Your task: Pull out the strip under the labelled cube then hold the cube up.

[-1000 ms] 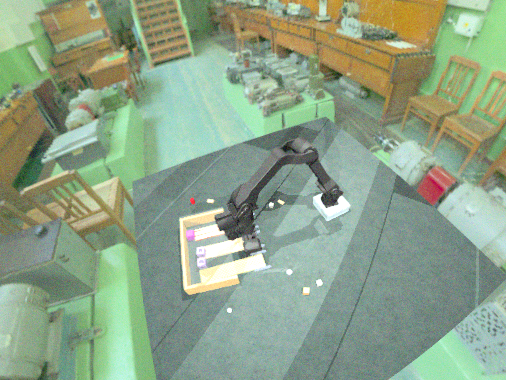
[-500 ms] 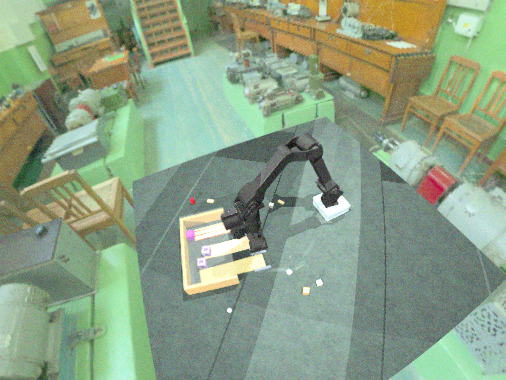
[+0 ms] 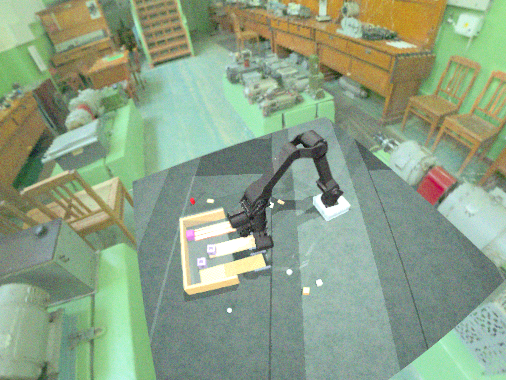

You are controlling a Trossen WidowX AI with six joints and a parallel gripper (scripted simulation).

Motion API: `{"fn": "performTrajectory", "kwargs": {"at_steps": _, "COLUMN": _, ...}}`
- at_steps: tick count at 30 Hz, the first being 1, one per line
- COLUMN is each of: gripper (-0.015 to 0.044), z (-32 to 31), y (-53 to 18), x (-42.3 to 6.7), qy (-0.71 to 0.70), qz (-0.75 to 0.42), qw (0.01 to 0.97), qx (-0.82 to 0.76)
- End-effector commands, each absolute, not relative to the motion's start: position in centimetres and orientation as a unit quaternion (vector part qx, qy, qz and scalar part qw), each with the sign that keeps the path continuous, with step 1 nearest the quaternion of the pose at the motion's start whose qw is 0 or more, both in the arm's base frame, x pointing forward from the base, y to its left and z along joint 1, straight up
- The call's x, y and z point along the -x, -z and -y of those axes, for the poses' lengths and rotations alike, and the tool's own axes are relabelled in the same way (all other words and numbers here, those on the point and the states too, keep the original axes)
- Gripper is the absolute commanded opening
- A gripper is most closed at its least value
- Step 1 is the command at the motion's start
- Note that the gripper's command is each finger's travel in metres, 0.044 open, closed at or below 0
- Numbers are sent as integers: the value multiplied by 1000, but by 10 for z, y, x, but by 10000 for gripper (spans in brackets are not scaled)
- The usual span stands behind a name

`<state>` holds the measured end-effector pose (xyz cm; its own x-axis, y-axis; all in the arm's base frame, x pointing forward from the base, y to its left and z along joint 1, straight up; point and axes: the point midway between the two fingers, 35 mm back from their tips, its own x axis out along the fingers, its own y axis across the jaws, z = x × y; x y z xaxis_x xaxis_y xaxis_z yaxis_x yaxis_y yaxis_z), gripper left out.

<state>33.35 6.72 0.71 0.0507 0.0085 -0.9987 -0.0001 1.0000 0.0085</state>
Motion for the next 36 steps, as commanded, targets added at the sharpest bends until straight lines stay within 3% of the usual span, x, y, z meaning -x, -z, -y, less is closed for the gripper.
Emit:
{"fn": "performTrajectory", "kwargs": {"at_steps": 1, "gripper": 0, "z": -66, "y": -2, "x": -321, "qy": 0, "qz": -697, "qw": 717, "qx": -3}}
{"fn": "performTrajectory", "kwargs": {"at_steps": 36, "gripper": 0, "z": -66, "y": 1, "x": -268, "qy": 0, "qz": -698, "qw": 716, "qx": -3}}
